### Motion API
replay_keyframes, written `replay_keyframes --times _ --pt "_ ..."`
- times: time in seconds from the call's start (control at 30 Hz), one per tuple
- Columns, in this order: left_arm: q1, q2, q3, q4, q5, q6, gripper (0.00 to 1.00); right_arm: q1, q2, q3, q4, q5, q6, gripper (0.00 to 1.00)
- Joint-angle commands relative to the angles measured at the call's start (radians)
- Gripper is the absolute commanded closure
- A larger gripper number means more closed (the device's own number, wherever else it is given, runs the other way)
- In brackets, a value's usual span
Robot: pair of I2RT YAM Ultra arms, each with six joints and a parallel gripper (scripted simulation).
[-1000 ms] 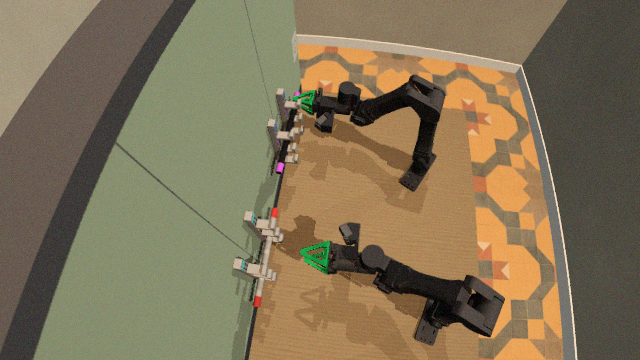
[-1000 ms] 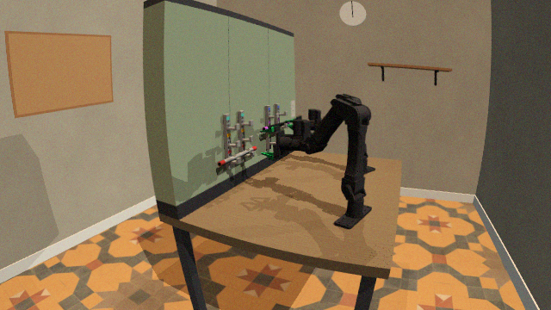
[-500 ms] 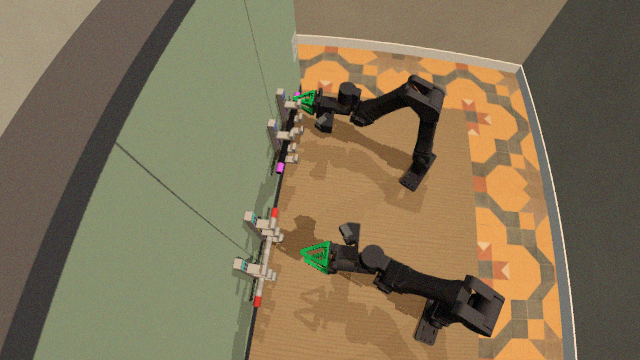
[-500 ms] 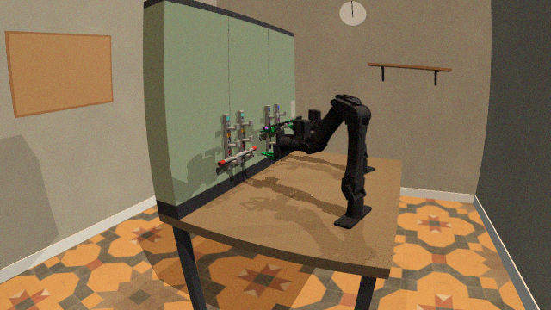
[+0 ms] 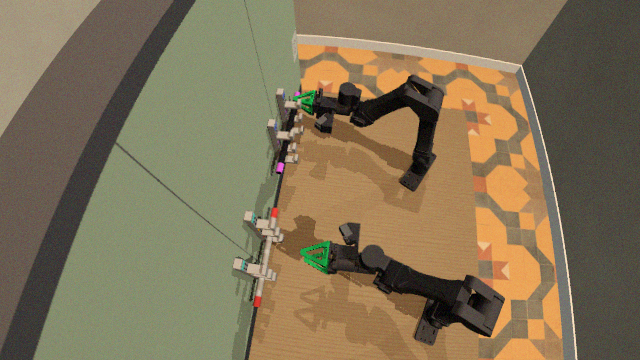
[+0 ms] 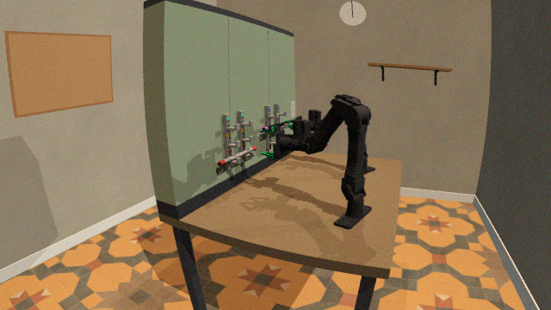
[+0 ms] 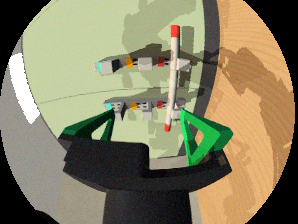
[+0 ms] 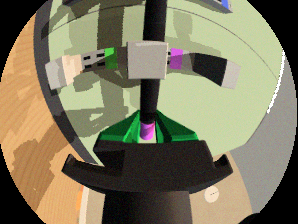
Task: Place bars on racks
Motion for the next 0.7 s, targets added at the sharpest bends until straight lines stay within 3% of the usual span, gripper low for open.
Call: replay_keyframes --times 0.0,0.67 --pt "0.009 -0.029 -0.005 0.019 0.007 -0.01 0.0 0.009 0.019 -0.02 -0.023 0.006 0.008 1.0" --pt "0.009 -0.029 -0.005 0.019 0.007 -0.01 0.0 0.009 0.031 -0.028 -0.003 0.006 0.008 1.0"
